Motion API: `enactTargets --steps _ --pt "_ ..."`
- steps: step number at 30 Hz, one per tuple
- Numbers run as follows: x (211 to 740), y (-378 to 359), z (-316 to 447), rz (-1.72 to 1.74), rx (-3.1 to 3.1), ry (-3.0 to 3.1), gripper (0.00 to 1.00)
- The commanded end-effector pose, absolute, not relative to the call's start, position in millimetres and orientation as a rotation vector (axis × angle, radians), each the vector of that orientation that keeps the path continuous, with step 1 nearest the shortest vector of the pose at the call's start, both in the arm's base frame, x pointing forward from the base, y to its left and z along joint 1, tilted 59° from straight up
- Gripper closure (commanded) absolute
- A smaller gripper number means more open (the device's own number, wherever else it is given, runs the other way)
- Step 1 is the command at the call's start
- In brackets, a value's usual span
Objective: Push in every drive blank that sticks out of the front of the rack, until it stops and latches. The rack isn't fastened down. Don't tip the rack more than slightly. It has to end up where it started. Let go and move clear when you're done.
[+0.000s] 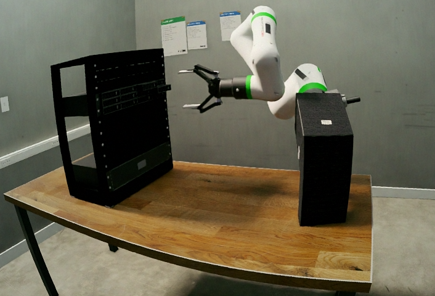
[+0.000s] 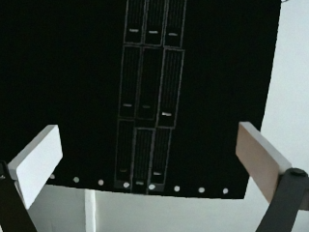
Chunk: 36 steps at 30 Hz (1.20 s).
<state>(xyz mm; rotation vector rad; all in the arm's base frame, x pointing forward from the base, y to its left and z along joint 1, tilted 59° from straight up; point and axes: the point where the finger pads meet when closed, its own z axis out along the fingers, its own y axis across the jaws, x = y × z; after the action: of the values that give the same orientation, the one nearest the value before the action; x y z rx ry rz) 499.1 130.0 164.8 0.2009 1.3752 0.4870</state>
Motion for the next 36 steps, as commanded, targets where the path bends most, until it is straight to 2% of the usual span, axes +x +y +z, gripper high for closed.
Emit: enactTargets --steps 1,36 --pt "497 126 171 0.504 0.222 1.357 0.00" --pt "490 111 191 0.562 0.296 1.292 0.00"
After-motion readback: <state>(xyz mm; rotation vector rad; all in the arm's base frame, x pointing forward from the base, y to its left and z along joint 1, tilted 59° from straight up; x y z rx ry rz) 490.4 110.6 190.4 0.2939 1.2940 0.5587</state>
